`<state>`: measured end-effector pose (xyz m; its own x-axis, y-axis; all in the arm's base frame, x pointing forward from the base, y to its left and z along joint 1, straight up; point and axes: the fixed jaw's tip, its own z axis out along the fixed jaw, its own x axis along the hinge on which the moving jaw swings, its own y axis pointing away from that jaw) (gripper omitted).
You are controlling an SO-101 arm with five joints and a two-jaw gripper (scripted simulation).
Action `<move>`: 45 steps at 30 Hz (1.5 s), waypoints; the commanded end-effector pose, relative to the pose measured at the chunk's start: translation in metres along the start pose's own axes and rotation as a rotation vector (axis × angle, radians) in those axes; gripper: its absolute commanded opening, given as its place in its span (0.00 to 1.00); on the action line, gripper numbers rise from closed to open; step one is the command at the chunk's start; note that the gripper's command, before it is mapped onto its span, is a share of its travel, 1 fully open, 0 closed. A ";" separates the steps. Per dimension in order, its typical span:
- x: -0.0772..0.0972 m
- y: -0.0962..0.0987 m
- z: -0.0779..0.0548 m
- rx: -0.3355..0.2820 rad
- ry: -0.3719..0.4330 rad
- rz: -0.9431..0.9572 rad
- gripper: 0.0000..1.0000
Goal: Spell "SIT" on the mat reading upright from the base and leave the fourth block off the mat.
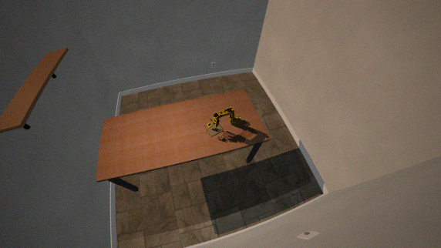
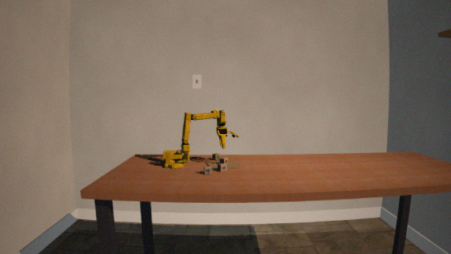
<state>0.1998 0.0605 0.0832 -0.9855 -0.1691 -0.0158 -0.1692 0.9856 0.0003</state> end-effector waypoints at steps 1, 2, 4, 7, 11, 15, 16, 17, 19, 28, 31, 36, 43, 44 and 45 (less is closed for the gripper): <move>-0.005 0.000 -0.012 -0.007 -0.069 0.008 0.35; -0.005 -0.001 -0.012 -0.007 -0.069 0.010 0.35; -0.005 -0.003 -0.012 -0.006 -0.069 0.019 0.35; -0.006 -0.011 -0.011 -0.004 -0.068 0.058 0.35; -0.008 -0.033 -0.011 0.001 -0.068 0.159 0.35; -0.007 -0.063 -0.010 0.007 -0.067 0.296 0.35; -0.007 -0.063 -0.010 0.007 -0.067 0.296 0.35; -0.007 -0.063 -0.010 0.007 -0.067 0.296 0.35; -0.005 -0.078 -0.009 0.011 -0.066 0.367 0.35; 0.008 -0.122 -0.008 0.021 -0.064 0.572 0.35; 0.009 -0.124 -0.008 0.021 -0.064 0.583 0.35; 0.009 -0.124 -0.008 0.021 -0.064 0.583 0.35; 0.009 -0.124 -0.008 0.021 -0.064 0.583 0.35; 0.009 -0.124 -0.008 0.021 -0.064 0.583 0.35; 0.009 -0.124 -0.008 0.021 -0.064 0.583 0.35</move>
<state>0.2069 -0.0608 0.0791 -0.9176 0.3974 -0.0114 0.3974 0.9176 0.0000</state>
